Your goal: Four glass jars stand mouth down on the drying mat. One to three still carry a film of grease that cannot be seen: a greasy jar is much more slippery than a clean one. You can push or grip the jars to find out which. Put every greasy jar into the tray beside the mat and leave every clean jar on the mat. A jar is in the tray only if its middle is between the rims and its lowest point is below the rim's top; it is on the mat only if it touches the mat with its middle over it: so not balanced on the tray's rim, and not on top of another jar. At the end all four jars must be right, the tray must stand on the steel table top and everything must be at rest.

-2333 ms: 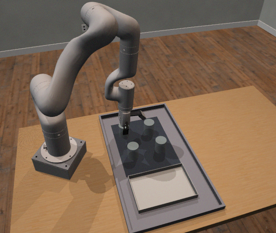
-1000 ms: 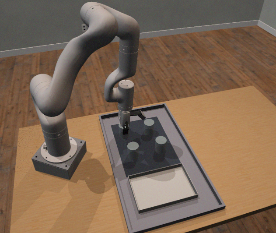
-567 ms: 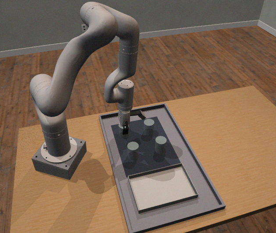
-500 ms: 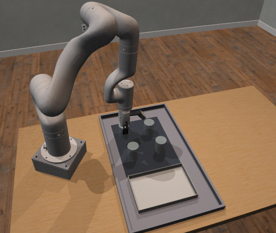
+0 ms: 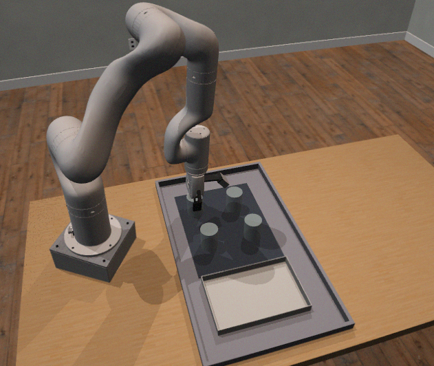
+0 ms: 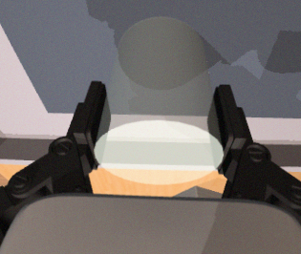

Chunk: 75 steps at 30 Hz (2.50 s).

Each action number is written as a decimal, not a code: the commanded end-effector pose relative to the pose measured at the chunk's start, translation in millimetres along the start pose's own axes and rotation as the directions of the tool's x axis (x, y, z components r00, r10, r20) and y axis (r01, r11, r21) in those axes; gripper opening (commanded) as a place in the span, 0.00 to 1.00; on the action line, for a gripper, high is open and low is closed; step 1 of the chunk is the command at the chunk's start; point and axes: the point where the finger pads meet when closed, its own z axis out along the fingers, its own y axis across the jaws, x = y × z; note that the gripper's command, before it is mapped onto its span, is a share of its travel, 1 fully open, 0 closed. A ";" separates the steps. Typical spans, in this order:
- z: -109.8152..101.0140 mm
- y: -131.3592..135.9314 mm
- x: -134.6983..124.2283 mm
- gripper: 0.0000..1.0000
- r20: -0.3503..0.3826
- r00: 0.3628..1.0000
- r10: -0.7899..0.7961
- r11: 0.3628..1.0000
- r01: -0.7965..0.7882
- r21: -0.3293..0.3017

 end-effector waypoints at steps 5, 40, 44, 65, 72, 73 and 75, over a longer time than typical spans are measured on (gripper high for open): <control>0.1 0.0 0.2 0.70 -0.074 0.997 0.002 1.000 -0.001 0.013; 0.1 0.0 0.2 0.64 -0.074 0.997 0.002 1.000 -0.001 0.013; 0.1 0.0 0.2 0.64 -0.074 0.997 0.002 1.000 -0.001 0.013; -7.9 0.1 -0.4 0.00 -0.074 0.997 0.002 1.000 -0.001 0.013; -21.2 0.2 -1.3 0.00 -0.074 0.997 0.002 1.000 -0.001 0.013; -23.8 0.3 -1.5 0.00 -0.074 0.997 0.002 1.000 -0.001 0.013; -29.1 0.3 -1.9 0.00 -0.074 0.997 0.002 1.000 -0.001 0.013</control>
